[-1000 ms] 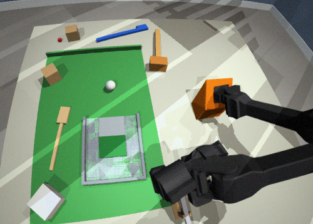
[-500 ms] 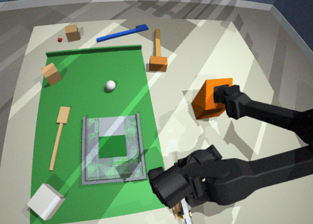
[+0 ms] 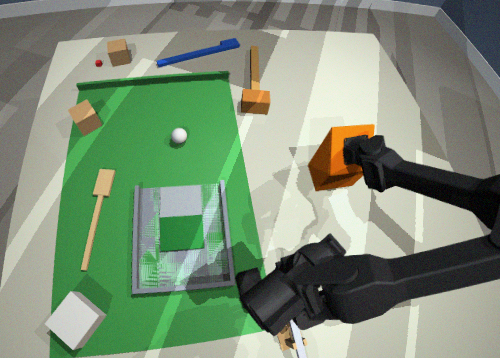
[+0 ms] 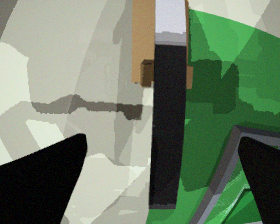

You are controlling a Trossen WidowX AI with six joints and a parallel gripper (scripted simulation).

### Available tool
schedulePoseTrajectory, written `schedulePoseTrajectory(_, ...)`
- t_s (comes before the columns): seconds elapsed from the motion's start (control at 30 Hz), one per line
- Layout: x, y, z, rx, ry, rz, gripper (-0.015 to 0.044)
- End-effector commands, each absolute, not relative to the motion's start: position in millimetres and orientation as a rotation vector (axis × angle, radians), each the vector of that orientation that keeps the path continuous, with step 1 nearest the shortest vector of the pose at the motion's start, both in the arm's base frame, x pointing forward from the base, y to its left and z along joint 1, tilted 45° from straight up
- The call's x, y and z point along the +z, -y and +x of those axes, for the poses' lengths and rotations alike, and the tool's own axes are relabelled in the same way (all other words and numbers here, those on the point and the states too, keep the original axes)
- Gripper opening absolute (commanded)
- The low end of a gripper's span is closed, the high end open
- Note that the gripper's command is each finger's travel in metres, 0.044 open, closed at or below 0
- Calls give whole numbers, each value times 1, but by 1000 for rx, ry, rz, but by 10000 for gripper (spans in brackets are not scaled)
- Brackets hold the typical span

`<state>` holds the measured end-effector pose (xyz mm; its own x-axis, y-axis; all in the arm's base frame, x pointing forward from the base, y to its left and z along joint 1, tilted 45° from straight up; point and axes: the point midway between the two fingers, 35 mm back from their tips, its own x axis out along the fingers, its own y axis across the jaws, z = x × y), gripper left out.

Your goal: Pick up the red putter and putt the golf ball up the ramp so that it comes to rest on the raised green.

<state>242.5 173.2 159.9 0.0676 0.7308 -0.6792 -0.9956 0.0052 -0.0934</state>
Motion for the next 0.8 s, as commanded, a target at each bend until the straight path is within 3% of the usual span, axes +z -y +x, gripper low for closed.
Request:
schedulePoseTrajectory(0.0,154,-176,242,1449,-527,-648,440)
schedulePoseTrajectory(0.57,141,-189,243,1449,-526,-647,440)
schedulePoseTrajectory(0.77,145,-189,244,1450,-514,-650,282)
